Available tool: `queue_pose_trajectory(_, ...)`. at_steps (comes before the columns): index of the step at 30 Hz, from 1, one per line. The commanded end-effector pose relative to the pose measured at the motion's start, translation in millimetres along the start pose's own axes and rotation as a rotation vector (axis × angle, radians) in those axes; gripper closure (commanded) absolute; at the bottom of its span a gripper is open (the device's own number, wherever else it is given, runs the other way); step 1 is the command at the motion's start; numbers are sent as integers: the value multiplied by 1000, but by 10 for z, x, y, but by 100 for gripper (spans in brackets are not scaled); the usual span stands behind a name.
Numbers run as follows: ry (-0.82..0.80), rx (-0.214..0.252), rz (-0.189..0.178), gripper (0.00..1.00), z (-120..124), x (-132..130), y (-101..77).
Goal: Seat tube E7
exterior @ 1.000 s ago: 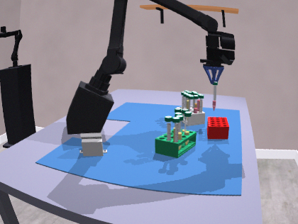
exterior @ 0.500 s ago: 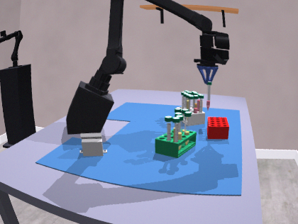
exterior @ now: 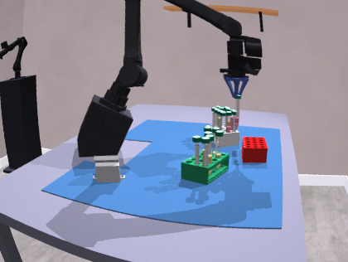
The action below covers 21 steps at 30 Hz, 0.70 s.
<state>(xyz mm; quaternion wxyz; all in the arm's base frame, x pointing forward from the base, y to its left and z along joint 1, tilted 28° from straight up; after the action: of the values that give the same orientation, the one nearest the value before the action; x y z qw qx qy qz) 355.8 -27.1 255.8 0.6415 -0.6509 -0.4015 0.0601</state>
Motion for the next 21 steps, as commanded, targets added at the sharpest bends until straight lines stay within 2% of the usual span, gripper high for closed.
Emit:
queue_pose_trajectory(1, -6, -42, -24, 100, -74, -63, -94)
queue_pose_trajectory(11, -7, -43, -20, 100, -211, -334, -88)
queue_pose_trajectory(17, -2, -28, -6, 100, -311, -534, -20)
queue_pose_trajectory(21, -34, -24, -3, 100, -332, -577, -8)
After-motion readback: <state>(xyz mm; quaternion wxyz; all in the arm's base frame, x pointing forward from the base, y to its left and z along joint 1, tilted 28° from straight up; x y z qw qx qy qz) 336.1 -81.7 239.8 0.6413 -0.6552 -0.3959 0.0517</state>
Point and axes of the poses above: the point where the finger pads meet when closed, its own y axis out along the fingers, its own x axis across the jaws, z = x × y, the point moved 3 cm from there along -y, back along the fingers
